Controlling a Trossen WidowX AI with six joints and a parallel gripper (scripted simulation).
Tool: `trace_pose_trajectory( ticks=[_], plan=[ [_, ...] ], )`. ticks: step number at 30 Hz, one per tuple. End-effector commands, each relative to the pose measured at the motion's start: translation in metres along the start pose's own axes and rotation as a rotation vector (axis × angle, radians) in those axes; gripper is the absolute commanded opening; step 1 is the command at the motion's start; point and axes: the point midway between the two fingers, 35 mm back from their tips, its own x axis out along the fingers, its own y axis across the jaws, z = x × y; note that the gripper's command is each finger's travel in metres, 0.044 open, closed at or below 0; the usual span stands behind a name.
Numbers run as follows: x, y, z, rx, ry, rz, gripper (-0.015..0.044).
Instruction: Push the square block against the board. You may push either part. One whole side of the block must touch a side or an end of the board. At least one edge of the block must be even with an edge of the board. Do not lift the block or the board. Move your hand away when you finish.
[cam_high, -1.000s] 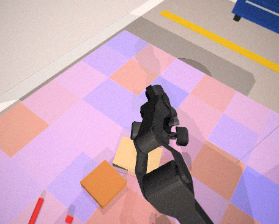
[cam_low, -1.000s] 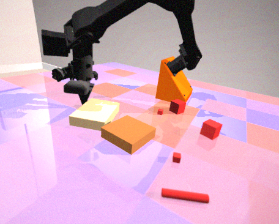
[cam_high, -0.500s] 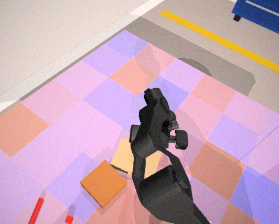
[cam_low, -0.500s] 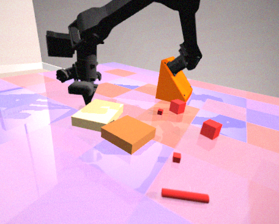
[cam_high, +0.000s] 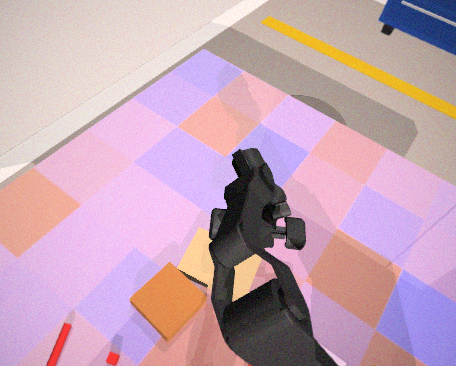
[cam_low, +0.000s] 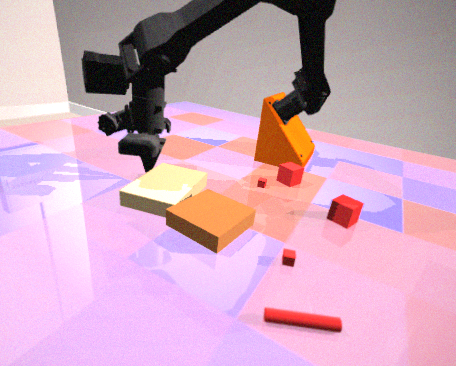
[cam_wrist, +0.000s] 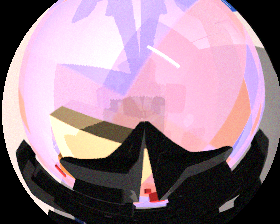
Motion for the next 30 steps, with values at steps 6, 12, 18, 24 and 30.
trace_pose_trajectory(
  ticks=[6,12,18,24,30],
  plan=[
    [0.004,0.002,-0.012,0.004,0.014,-0.004,0.0000],
    [0.004,0.004,-0.017,0.004,0.014,-0.004,0.0000],
    [0.004,0.006,-0.022,0.004,0.015,-0.004,0.0000],
    [0.004,0.008,-0.027,0.005,0.015,-0.004,0.0000],
    [0.004,0.008,-0.021,0.004,0.015,-0.004,0.0000]
  ],
)
